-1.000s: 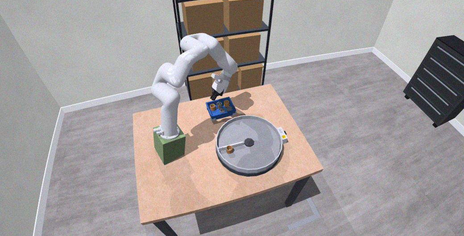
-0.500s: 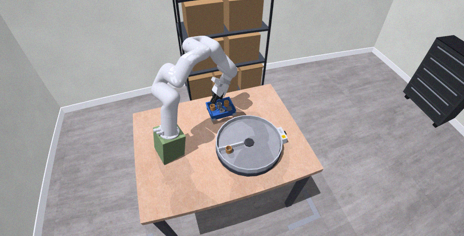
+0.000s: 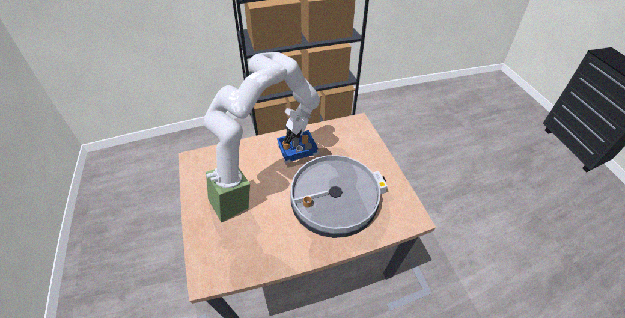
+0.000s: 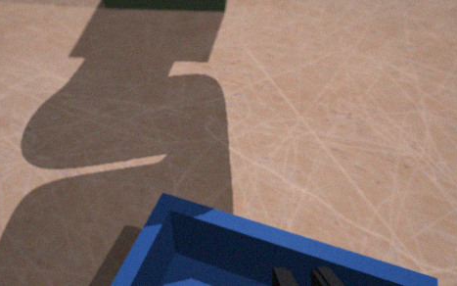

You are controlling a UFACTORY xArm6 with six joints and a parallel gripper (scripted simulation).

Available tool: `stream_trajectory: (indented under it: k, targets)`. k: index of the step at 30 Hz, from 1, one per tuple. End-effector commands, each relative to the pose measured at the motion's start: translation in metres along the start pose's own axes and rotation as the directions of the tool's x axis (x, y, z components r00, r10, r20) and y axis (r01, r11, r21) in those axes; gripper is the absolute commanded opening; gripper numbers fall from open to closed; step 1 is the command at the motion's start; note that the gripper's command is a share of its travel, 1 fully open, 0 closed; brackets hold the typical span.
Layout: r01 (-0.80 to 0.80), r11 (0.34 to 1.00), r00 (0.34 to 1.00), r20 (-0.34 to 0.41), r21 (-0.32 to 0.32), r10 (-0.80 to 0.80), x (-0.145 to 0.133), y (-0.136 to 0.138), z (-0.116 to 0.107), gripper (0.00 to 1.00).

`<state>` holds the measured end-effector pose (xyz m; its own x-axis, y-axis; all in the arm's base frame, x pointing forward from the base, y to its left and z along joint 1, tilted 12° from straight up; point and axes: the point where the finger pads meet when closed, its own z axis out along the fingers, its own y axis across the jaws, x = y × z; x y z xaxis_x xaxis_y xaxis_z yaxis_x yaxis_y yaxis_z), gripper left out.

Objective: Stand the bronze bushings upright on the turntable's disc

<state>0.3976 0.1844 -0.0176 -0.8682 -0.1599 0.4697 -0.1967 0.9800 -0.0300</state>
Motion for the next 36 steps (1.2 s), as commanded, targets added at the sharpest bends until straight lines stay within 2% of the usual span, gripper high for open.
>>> stream_trajectory:
  k: [1,36]
  targets:
    - [0.000,1.000,1.000,0.004,-0.001,0.000,-0.001,0.000,-0.002,0.12]
    - [0.000,1.000,1.000,0.004,-0.001,0.000,-0.013,0.001,0.012,0.12]
